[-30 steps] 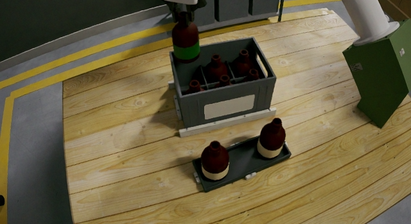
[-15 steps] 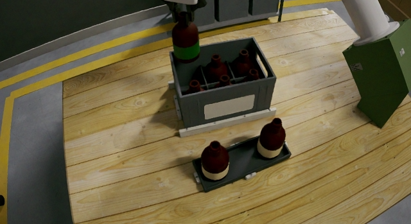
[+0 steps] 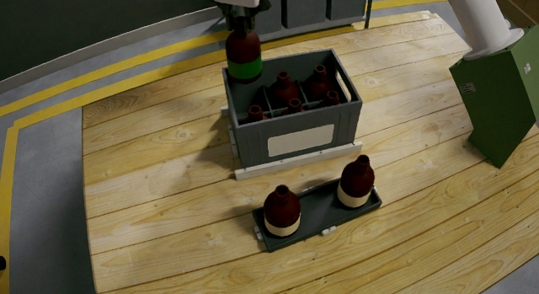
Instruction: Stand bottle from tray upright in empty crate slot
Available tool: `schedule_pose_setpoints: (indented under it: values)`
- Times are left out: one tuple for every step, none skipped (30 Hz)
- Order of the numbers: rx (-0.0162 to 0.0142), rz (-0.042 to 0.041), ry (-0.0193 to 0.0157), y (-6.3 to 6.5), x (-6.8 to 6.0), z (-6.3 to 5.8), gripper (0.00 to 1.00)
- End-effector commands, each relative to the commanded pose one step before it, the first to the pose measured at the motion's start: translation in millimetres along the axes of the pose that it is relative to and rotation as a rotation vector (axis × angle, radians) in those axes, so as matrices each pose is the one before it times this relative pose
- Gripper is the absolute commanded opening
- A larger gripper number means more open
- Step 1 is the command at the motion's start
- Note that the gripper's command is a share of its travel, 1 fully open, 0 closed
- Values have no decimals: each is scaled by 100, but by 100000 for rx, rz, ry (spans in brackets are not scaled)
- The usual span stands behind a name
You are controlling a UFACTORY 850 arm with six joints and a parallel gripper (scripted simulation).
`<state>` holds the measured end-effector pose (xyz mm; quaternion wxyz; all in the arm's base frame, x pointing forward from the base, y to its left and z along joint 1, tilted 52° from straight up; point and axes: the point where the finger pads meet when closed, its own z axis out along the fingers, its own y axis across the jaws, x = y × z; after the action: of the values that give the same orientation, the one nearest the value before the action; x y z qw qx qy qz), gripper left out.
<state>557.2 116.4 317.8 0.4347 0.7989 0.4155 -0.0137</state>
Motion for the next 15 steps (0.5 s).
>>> schedule_pose_setpoints:
  values:
    - [-57, 65, 128, 41, 31, 250, 0]
    - [0, 0, 0, 1, 0, 89, 0]
    - [0, 0, 0, 0, -1, 95, 0]
    - [0, 0, 0, 0, -1, 100, 0]
    - [1, 0, 0, 0, -1, 105, 0]
    - [-1, 0, 0, 1, 0, 109, 0]
    - [0, 0, 0, 1, -1, 113, 0]
    - [0, 0, 0, 0, -1, 116, 0]
    - [1, 0, 0, 0, -1, 120, 0]
    - [0, 0, 0, 0, 0, 0, 0]
    - [0, 0, 0, 0, 0, 0, 0]
    - [-1, 0, 0, 1, -1, 121, 0]
    - [0, 0, 0, 1, -1, 123, 0]
    - [0, 0, 0, 0, -1, 124, 0]
    - [1, 0, 0, 0, -1, 125, 0]
